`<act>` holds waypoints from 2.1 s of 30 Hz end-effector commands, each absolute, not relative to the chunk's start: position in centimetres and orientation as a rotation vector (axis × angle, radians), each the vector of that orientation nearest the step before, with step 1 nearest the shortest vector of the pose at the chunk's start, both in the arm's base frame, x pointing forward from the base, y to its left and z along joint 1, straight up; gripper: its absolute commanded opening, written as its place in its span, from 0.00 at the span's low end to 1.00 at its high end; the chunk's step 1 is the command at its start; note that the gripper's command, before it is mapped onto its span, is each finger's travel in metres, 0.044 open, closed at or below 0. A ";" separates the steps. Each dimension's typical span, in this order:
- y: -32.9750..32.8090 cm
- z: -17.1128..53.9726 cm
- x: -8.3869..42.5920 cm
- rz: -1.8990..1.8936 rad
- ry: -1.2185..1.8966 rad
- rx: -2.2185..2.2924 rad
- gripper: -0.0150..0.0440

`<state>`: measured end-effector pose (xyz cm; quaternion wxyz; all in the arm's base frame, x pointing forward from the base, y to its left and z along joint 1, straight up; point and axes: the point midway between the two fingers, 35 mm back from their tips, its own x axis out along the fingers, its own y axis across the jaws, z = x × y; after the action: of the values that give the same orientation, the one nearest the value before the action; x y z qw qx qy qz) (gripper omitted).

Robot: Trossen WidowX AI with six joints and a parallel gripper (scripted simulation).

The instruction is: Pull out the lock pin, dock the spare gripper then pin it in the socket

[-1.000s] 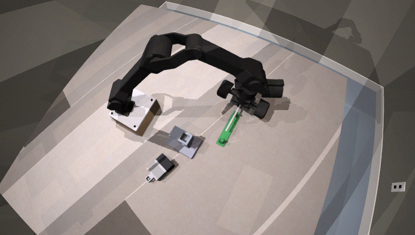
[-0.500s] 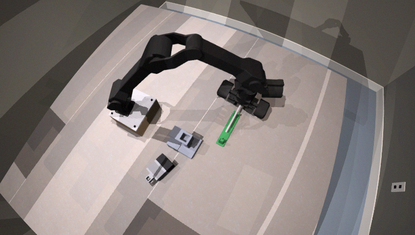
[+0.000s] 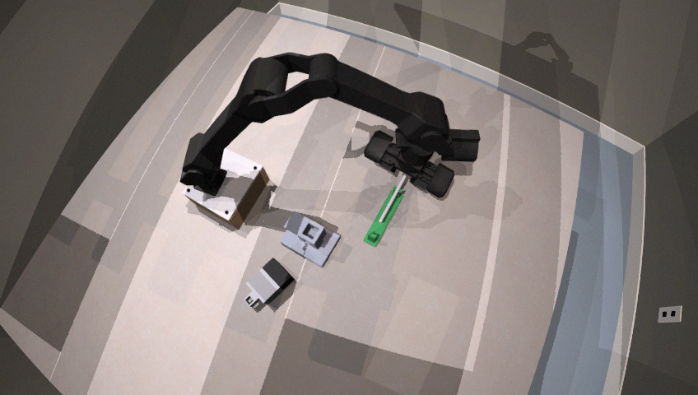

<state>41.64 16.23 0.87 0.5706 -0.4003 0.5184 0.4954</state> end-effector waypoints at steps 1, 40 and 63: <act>16.2 2.0 41.6 1.162 1.215 -0.939 0.59; 15.2 6.9 41.0 1.167 1.244 -0.941 0.73; 9.8 5.1 40.8 1.088 1.192 -1.012 0.56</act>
<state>40.53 9.81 5.89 0.5769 -0.4282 0.5149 0.4677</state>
